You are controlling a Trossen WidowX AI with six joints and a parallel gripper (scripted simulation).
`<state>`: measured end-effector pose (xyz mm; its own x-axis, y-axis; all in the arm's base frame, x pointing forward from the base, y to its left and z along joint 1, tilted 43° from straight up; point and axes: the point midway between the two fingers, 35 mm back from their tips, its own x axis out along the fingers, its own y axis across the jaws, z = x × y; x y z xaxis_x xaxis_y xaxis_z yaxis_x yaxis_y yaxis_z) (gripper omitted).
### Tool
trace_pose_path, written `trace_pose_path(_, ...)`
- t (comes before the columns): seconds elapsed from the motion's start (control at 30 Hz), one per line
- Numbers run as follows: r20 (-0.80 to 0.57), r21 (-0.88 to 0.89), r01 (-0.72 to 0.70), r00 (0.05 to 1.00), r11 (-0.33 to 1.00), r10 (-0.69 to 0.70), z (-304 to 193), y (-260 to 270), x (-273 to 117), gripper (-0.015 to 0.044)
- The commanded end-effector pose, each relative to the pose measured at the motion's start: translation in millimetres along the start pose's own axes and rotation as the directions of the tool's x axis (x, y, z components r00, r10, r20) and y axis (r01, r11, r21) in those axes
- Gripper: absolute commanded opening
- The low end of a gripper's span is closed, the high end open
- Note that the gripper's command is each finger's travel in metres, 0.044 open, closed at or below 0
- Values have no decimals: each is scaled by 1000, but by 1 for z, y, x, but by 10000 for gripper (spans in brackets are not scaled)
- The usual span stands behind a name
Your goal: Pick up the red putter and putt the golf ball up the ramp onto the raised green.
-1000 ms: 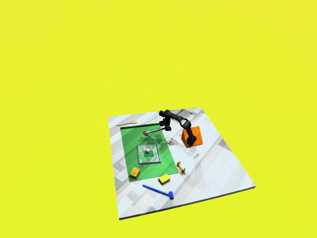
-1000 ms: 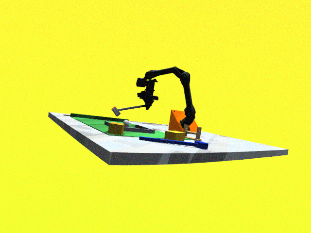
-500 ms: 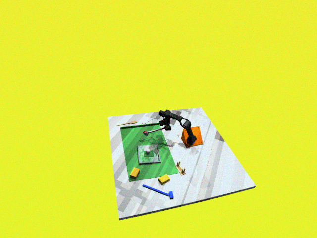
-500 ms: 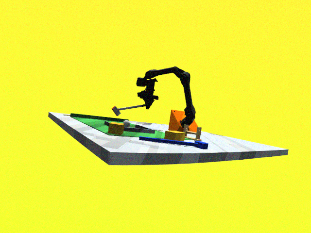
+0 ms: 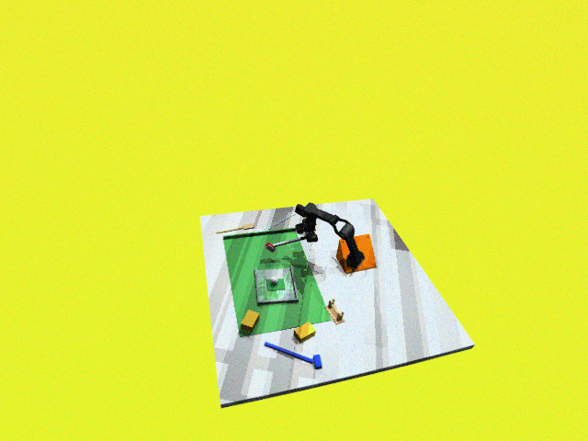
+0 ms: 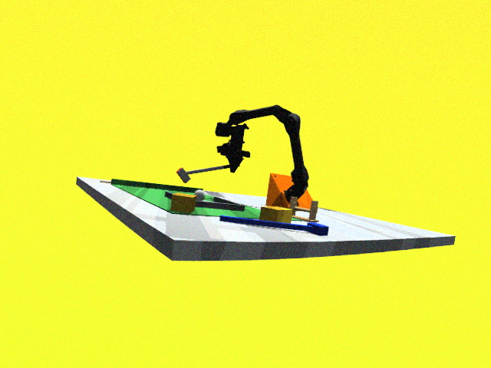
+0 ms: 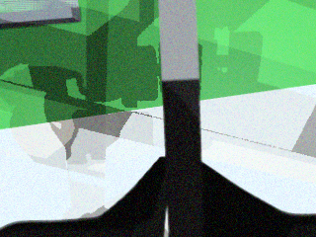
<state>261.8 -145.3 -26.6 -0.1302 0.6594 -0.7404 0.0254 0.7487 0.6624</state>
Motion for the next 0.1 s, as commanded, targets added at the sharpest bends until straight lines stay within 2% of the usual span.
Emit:
trace_pose_path(0.0,2,1,1,1000,1000,-1,0,0,0,0)
trace_pose_path(0.07,2,1,1,1000,1000,-1,0,0,0,0)
